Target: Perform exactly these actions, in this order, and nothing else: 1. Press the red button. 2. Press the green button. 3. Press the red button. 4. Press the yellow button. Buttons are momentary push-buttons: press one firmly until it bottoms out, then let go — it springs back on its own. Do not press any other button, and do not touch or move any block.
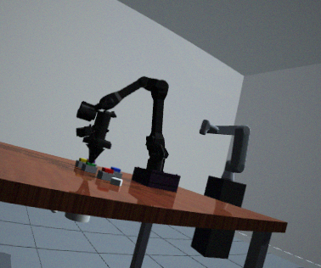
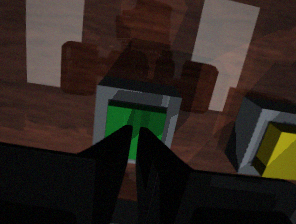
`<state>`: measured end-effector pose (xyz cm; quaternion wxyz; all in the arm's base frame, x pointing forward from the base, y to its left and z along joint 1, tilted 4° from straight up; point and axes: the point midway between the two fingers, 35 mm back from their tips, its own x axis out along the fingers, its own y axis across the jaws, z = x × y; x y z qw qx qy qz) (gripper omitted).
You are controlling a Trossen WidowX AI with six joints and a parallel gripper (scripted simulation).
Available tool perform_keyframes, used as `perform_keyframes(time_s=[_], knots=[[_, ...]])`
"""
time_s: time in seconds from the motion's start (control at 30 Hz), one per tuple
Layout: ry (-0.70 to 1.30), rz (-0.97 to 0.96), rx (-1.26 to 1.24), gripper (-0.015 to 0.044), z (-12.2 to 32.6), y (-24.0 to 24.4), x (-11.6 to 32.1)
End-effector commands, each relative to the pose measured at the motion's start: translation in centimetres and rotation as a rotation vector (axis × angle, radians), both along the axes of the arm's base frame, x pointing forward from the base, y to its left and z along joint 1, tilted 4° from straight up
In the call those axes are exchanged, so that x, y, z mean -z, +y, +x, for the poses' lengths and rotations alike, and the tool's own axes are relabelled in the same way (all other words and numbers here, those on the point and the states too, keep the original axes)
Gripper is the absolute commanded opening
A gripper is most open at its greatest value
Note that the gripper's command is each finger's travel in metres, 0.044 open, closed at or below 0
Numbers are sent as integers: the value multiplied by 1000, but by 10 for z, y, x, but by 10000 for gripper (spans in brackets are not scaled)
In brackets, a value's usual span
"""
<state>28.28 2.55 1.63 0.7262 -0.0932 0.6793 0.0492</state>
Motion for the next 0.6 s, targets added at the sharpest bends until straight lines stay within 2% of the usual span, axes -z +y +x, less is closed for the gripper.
perform_keyframes(time_s=[0.0,0.37,0.57], knots=[[5,2,-5,20,-1,0,1],[5,2,-5,20,-1,0,1],[4,3,-5,20,-3,2,-32]])
